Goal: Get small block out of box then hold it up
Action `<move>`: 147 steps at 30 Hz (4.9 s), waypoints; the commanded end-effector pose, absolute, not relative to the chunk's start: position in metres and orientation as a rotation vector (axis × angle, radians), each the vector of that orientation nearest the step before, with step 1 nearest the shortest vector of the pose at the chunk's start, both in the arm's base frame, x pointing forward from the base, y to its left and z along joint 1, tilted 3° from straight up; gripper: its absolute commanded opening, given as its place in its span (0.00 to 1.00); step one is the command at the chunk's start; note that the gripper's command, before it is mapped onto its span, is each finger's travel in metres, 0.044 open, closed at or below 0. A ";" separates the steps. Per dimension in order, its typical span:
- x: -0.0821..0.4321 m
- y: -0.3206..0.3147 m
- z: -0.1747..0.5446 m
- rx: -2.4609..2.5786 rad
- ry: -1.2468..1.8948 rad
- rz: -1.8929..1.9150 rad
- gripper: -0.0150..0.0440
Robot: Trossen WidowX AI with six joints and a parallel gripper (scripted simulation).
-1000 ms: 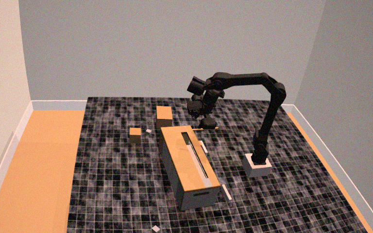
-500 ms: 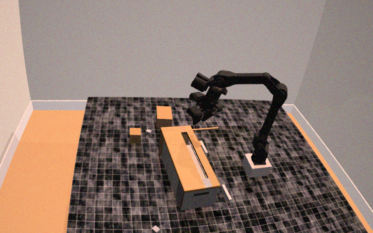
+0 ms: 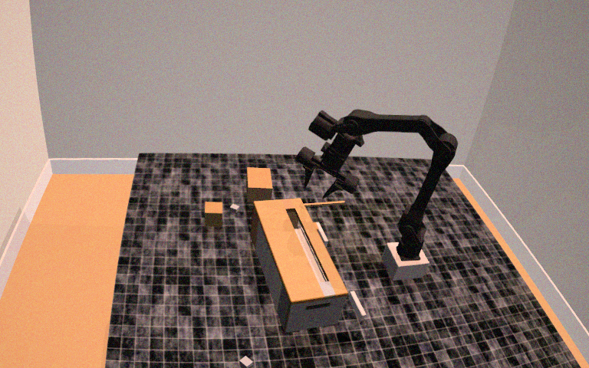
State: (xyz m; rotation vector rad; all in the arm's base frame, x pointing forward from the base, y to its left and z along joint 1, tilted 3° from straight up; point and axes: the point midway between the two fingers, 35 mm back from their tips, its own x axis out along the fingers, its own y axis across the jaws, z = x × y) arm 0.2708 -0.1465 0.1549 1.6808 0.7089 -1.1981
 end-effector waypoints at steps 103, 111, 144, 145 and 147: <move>0.263 -0.146 0.088 2.608 -0.015 -1.623 0.25; 0.253 -0.133 0.115 2.696 -0.243 -1.639 0.25; 0.226 -0.111 0.158 2.882 -0.674 -1.570 0.25; 0.226 -0.111 0.158 2.882 -0.674 -1.570 0.25; 0.226 -0.111 0.158 2.882 -0.674 -1.570 0.25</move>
